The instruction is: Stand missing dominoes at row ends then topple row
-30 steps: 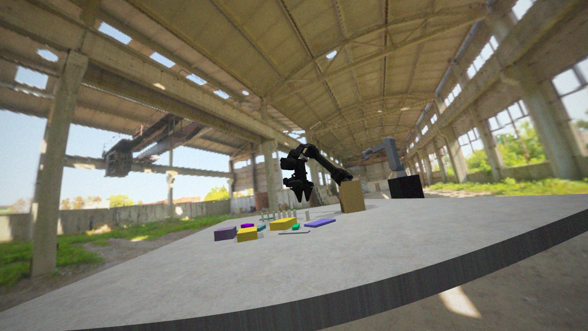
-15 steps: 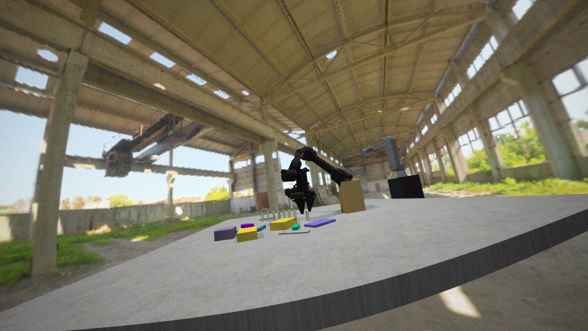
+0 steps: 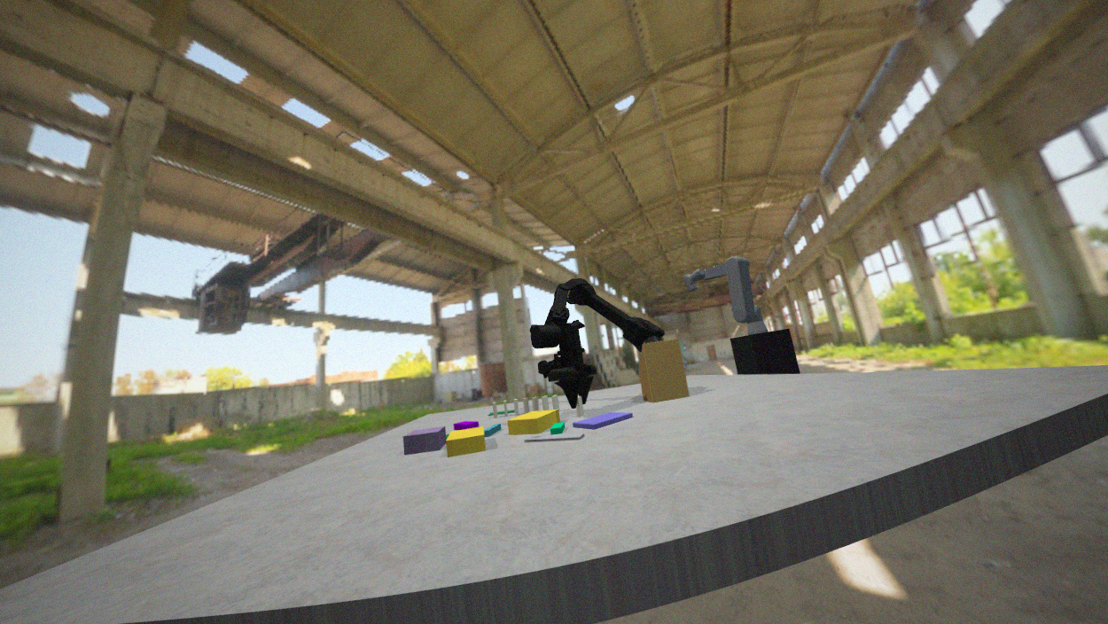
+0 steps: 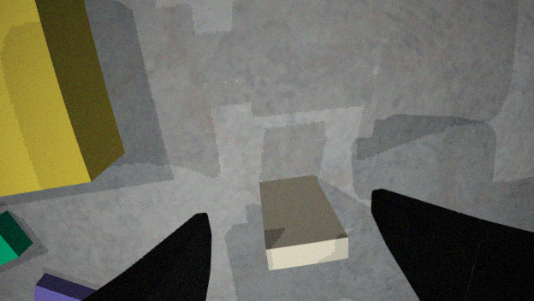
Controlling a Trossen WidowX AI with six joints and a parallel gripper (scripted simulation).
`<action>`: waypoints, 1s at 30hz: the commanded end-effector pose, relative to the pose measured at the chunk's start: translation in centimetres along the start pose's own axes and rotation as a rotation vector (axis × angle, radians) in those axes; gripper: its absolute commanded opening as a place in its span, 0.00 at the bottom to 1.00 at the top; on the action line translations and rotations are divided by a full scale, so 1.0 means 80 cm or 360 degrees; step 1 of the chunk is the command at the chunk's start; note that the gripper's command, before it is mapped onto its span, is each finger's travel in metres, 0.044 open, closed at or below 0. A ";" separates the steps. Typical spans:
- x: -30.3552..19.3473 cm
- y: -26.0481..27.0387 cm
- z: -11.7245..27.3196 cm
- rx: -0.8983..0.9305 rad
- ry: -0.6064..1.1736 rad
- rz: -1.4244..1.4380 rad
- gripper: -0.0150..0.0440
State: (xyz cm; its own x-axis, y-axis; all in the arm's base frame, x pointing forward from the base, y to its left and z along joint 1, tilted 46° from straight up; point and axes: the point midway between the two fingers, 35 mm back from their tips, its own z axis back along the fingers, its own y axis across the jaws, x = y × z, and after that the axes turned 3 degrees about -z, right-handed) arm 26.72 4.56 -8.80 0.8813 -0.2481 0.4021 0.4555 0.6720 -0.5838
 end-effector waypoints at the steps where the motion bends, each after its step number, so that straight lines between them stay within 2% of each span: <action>1: -0.002 -0.002 -0.003 -0.0013 -0.0003 0.0017 0.60; 5: -0.002 -0.002 -0.003 -0.0013 -0.0003 0.0017 0.44; 16: -0.001 0.001 0.003 -0.0007 -0.0001 0.0016 0.44; 19: 0.002 0.008 0.034 0.0006 0.0004 0.0014 0.44; 26: -0.001 0.004 0.158 0.0004 0.0009 0.0007 0.44; 30: -0.002 0.002 0.170 0.0001 0.0008 0.0006 0.44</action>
State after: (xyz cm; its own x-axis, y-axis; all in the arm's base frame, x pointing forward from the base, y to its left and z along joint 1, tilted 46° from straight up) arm 25.51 12.55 -1.58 0.8910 -0.2334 0.3894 0.4369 0.6740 -0.5957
